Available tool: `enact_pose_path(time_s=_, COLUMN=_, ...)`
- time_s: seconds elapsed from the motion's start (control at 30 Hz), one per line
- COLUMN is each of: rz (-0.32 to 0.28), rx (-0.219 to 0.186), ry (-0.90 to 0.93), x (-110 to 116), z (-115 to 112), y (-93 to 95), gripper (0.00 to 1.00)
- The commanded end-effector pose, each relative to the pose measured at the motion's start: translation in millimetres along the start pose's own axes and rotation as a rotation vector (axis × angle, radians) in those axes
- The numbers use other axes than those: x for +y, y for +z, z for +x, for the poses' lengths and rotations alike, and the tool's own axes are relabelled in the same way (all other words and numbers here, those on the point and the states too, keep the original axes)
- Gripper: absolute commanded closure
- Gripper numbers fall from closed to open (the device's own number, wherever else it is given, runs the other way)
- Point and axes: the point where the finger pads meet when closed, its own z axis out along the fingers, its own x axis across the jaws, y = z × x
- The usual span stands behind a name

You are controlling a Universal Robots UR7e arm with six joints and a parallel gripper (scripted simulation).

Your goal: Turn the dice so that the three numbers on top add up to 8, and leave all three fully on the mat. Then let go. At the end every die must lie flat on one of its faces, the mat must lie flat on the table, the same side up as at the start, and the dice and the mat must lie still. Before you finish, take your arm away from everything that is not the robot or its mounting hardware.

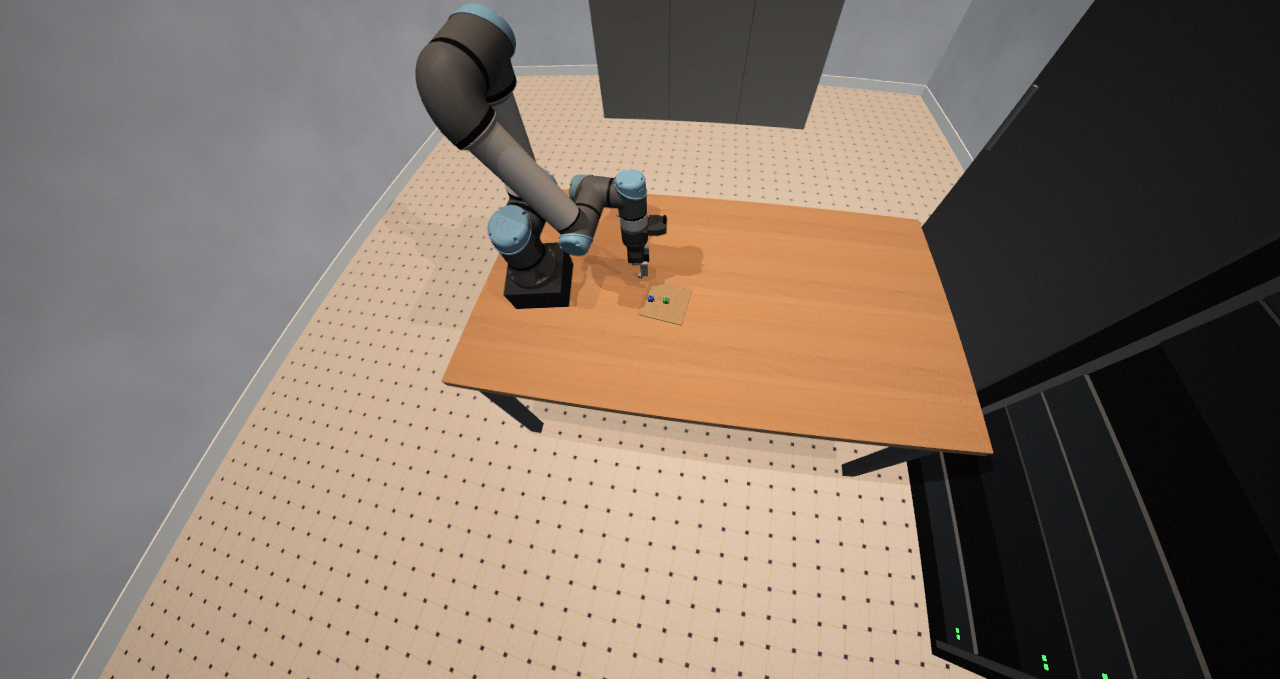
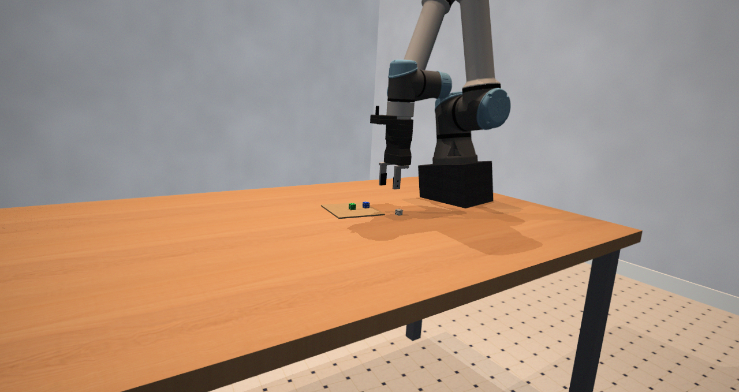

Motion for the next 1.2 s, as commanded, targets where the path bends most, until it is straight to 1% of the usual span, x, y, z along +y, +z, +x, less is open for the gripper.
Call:
enact_pose_path(time_s=0.0, rz=0.007, rx=0.004, ry=-0.019, x=24.3, z=-24.2, y=2.0, gripper=0.00)
enact_pose_path(time_s=0.03, rz=0.007, rx=0.004, ry=-0.019, x=24.5, z=-24.4, y=2.0, gripper=0.00)
enact_pose_path(time_s=0.07, rz=0.007, rx=0.004, ry=-0.019, x=24.5, z=-24.4, y=2.0, gripper=0.36)
enact_pose_path(time_s=1.17, rz=0.007, rx=0.004, ry=-0.019, x=24.5, z=-24.4, y=2.0, gripper=0.36)
